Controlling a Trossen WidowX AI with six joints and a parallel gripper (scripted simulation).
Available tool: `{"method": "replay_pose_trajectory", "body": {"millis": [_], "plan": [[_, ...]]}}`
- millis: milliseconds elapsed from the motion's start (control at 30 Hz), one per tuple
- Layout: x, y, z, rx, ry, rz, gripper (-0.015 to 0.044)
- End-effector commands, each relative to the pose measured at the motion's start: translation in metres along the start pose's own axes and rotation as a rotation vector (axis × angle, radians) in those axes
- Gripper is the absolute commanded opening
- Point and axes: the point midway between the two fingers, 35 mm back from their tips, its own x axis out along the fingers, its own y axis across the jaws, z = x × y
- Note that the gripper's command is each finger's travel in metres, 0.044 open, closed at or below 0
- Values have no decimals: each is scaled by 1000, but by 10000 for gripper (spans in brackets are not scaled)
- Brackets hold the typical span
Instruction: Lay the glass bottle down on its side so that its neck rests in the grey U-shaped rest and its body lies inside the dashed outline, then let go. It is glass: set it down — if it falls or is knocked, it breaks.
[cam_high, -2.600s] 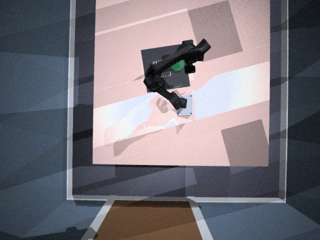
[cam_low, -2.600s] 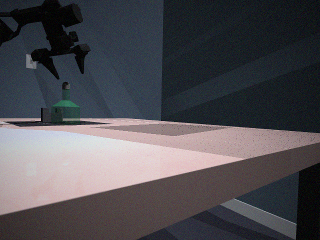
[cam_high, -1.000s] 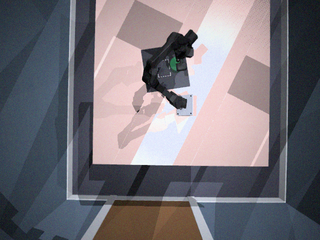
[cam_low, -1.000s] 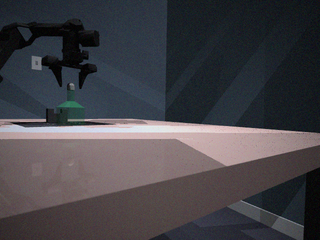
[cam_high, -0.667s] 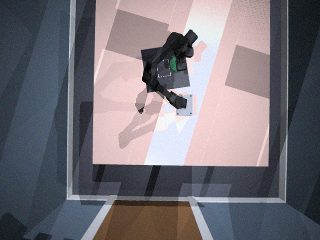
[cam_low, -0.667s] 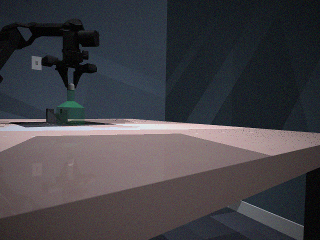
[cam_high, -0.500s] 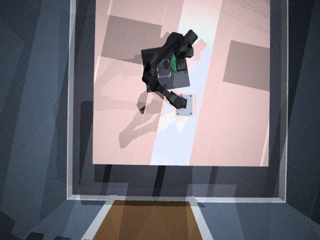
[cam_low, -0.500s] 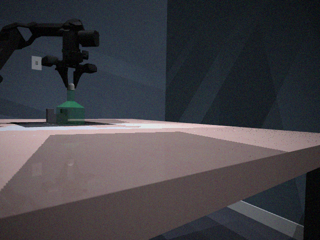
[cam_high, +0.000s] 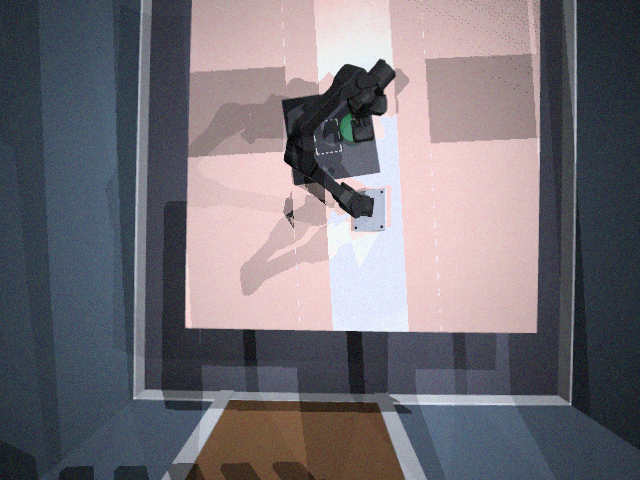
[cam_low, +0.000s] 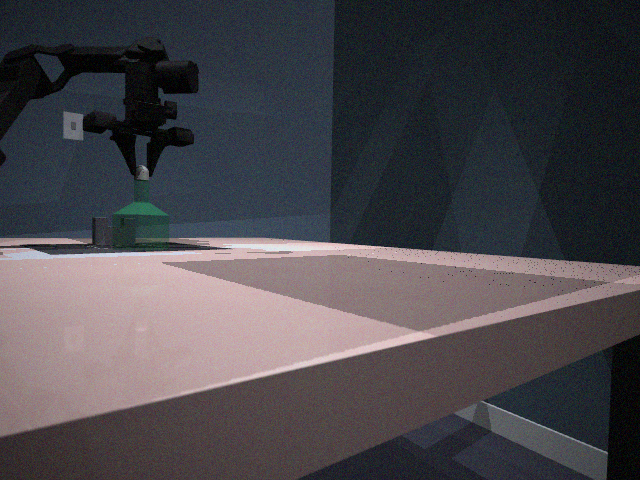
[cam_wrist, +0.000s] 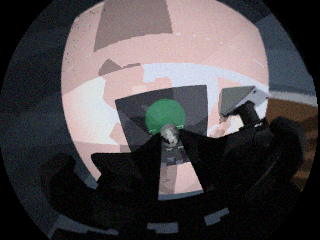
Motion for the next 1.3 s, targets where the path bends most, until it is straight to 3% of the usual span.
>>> {"method": "replay_pose_trajectory", "body": {"millis": [0, 1267], "plan": [[-1, 0, -5, 1, 1, -1, 106], [-9, 0, -49, -5, -31, 2, 106]]}}
